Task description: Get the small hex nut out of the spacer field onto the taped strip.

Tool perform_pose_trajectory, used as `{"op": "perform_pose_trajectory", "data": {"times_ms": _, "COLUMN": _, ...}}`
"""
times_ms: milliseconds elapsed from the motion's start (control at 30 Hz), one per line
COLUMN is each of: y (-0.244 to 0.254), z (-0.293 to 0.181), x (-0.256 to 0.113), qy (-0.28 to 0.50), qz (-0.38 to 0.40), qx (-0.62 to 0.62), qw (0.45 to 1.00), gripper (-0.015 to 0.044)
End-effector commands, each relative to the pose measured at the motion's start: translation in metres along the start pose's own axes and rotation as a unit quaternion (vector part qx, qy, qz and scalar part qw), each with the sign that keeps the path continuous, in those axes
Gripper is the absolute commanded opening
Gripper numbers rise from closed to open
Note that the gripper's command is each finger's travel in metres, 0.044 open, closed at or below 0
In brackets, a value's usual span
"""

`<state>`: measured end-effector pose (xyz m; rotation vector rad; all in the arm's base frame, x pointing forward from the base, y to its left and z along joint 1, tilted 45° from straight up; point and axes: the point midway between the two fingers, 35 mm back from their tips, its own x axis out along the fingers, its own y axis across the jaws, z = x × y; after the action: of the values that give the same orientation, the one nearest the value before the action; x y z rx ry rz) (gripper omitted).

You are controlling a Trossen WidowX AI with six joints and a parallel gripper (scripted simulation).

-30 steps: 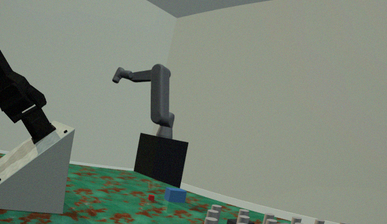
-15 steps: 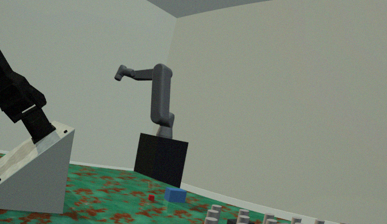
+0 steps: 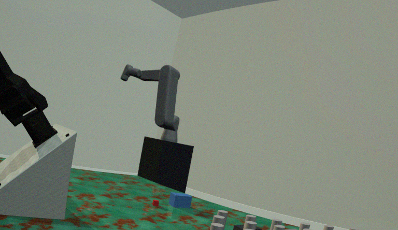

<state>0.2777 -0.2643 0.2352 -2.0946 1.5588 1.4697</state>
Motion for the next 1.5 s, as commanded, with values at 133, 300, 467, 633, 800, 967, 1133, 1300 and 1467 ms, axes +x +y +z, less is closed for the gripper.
{"op": "perform_pose_trajectory", "data": {"times_ms": 133, "y": 0.0019, "z": 0.0011, "x": -0.0013, "qy": -0.004, "qz": -0.016, "qx": 0.343, "qw": 0.939, "gripper": 0.044}}
{"op": "perform_pose_trajectory", "data": {"times_ms": 300, "y": 0.0025, "z": 0.0013, "x": -0.0016, "qy": -0.013, "qz": -0.024, "qx": 0.568, "qw": 0.823, "gripper": 0.044}}
{"op": "perform_pose_trajectory", "data": {"times_ms": 467, "y": 0.0031, "z": 0.0015, "x": -0.002, "qy": -0.026, "qz": -0.027, "qx": 0.756, "qw": 0.654, "gripper": 0.044}}
{"op": "perform_pose_trajectory", "data": {"times_ms": 633, "y": 0.0037, "z": 0.0017, "x": -0.0025, "qy": -0.04, "qz": -0.026, "qx": 0.895, "qw": 0.443, "gripper": 0.044}}
{"op": "perform_pose_trajectory", "data": {"times_ms": 800, "y": 0.0041, "z": 0.0019, "x": -0.003, "qy": -0.054, "qz": -0.022, "qx": 0.964, "qw": 0.259, "gripper": 0.044}}
{"op": "perform_pose_trajectory", "data": {"times_ms": 967, "y": 0.004, "z": 0.0025, "x": -0.0032, "qy": -0.066, "qz": -0.013, "qx": 0.994, "qw": 0.082, "gripper": 0.044}}
{"op": "perform_pose_trajectory", "data": {"times_ms": 1133, "y": 0.0041, "z": 0.0028, "x": -0.0036, "qy": -0.076, "qz": -0.001, "qx": 0.992, "qw": -0.099, "gripper": 0.044}}
{"op": "perform_pose_trajectory", "data": {"times_ms": 1300, "y": 0.0046, "z": 0.0027, "x": -0.0042, "qy": -0.082, "qz": 0.012, "qx": 0.958, "qw": -0.275, "gripper": 0.044}}
{"op": "perform_pose_trajectory", "data": {"times_ms": 1467, "y": 0.0051, "z": 0.0026, "x": -0.0048, "qy": -0.086, "qz": 0.028, "qx": 0.892, "qw": -0.443, "gripper": 0.044}}
